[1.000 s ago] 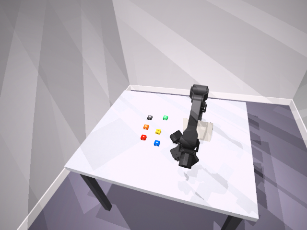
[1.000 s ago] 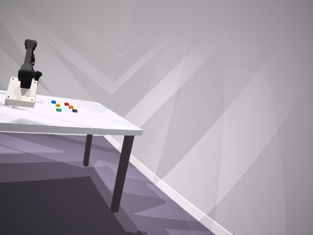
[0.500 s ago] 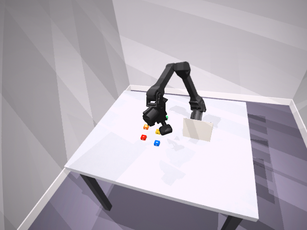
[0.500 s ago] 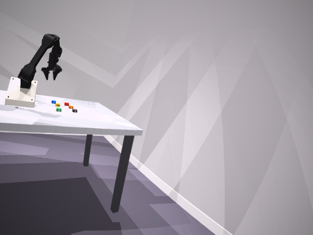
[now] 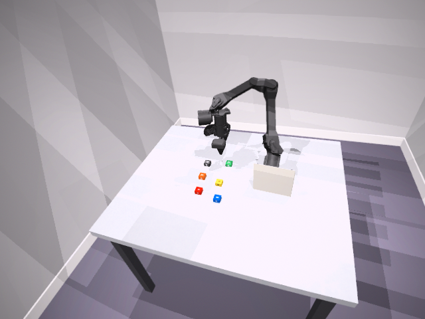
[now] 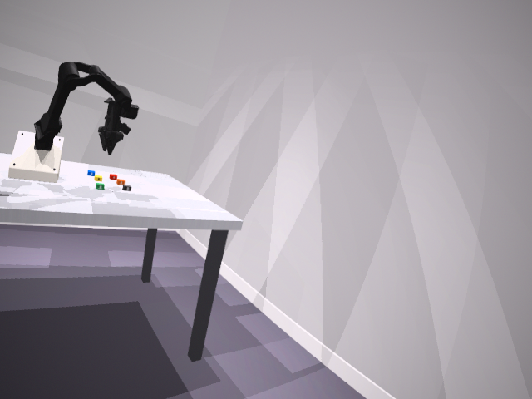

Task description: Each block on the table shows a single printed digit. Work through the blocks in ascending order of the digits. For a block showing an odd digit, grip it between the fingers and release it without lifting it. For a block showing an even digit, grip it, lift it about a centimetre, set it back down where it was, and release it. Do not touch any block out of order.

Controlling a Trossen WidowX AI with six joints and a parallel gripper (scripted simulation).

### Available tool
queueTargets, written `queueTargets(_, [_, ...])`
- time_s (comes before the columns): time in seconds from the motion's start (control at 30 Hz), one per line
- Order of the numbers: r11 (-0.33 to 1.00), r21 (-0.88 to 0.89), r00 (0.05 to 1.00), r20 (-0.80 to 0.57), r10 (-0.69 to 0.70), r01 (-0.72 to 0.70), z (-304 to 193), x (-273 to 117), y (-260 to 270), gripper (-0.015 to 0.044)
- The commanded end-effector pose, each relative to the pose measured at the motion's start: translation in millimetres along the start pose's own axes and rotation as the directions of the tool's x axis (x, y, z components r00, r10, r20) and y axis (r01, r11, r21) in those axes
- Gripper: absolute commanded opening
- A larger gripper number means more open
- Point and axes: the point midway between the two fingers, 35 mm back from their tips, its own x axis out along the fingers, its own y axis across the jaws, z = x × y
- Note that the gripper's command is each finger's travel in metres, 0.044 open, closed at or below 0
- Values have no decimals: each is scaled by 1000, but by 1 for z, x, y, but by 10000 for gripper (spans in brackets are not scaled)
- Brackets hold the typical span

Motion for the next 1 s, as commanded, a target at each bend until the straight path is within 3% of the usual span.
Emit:
queueTargets(0.0, [994, 105, 1000, -17, -23, 25, -22, 15, -42, 400])
queueTargets(0.7, [993, 112, 1000, -17, -23, 25, -22, 16, -43, 400])
queueTargets(0.97, [994, 111, 1000, -8, -5, 6, 15, 17, 64, 400])
